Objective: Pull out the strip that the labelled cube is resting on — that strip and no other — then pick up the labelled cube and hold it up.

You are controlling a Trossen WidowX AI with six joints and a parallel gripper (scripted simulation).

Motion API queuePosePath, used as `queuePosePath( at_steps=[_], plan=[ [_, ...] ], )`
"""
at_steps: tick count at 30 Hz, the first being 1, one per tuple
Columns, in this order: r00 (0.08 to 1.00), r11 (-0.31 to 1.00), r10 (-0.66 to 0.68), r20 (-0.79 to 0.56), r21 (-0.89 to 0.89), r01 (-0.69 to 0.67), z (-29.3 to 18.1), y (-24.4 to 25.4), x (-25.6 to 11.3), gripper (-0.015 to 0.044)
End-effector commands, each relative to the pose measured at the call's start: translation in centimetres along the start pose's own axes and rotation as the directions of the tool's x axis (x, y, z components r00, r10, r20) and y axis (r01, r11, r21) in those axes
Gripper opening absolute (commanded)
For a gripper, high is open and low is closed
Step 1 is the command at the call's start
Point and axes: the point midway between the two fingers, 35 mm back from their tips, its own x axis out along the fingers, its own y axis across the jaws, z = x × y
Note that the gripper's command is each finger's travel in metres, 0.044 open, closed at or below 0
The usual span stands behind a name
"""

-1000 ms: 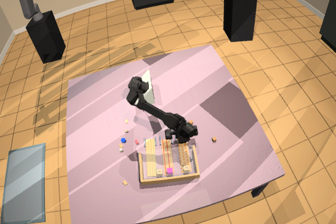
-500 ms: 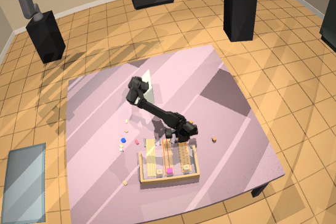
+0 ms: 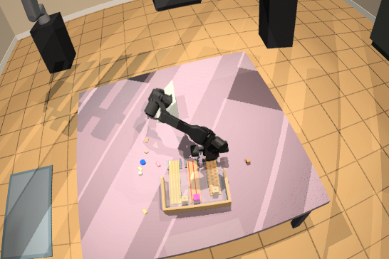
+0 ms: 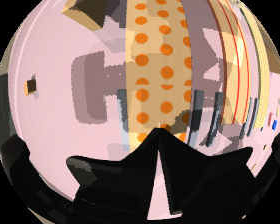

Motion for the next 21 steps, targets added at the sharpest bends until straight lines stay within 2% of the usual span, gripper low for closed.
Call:
queuePosePath(
  at_steps=[1, 21],
  plan=[
    [1.0, 1.0, -0.001, -0.023, -0.005, 0.001, -1.3, 0.0, 0.6, 0.0],
    [1.0, 1.0, -0.001, -0.024, -0.006, 0.001, -4.3, 0.0, 0.7, 0.0]
  ],
)
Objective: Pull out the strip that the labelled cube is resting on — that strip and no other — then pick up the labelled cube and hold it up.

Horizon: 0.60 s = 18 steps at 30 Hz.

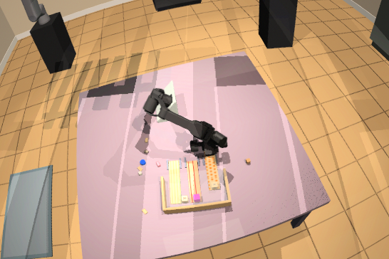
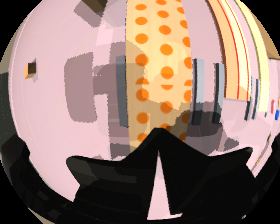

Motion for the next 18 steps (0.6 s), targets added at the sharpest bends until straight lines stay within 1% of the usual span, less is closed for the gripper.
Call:
queuePosePath(
  at_steps=[1, 18],
  plan=[
    [1.0, 1.0, -0.002, -0.027, -0.008, 0.002, -1.5, 0.0, 0.7, 0.0],
    [1.0, 1.0, -0.002, -0.028, -0.009, 0.002, -3.9, 0.0, 0.6, 0.0]
  ],
)
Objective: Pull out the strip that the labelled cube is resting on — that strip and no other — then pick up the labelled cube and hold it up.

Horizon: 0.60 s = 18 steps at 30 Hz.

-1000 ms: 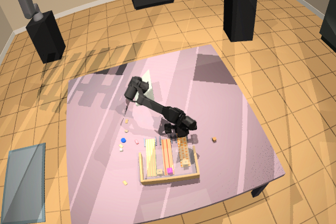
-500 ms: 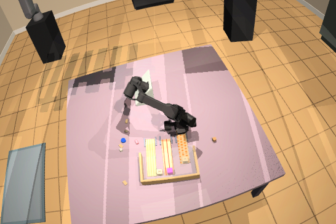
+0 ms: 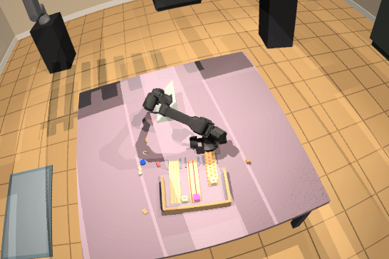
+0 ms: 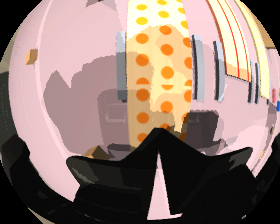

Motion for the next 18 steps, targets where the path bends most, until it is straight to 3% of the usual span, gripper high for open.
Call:
queuePosePath(
  at_steps=[1, 18],
  plan=[
    [1.0, 1.0, -0.002, -0.03, -0.01, 0.002, -1.6, -0.1, 0.6, 0.0],
    [1.0, 1.0, -0.002, -0.031, -0.011, 0.002, -4.2, -0.1, 0.6, 0.0]
  ],
)
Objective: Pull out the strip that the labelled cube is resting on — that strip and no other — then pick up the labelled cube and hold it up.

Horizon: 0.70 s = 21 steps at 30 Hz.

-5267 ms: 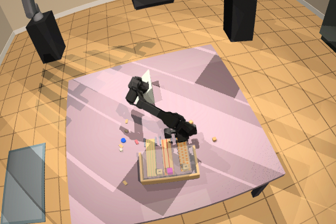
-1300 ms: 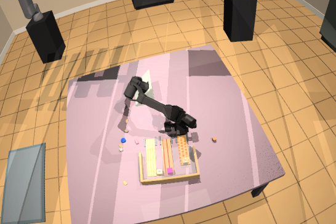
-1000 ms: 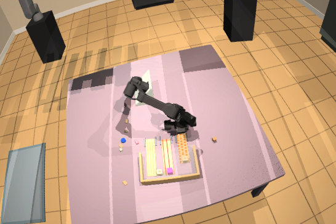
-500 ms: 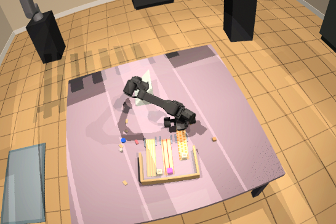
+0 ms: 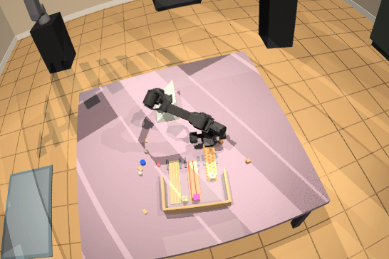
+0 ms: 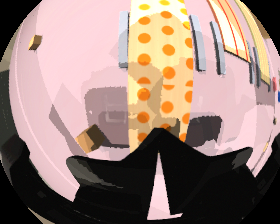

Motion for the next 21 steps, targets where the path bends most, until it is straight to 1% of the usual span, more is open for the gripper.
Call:
queuePosePath(
  at_steps=[1, 21],
  plan=[
    [0.999, 1.0, -0.005, -0.031, -0.009, 0.005, -1.6, -0.2, 0.6, 0.0],
    [0.999, 1.0, -0.004, -0.033, -0.01, 0.004, -4.7, -0.2, 0.5, 0.0]
  ],
)
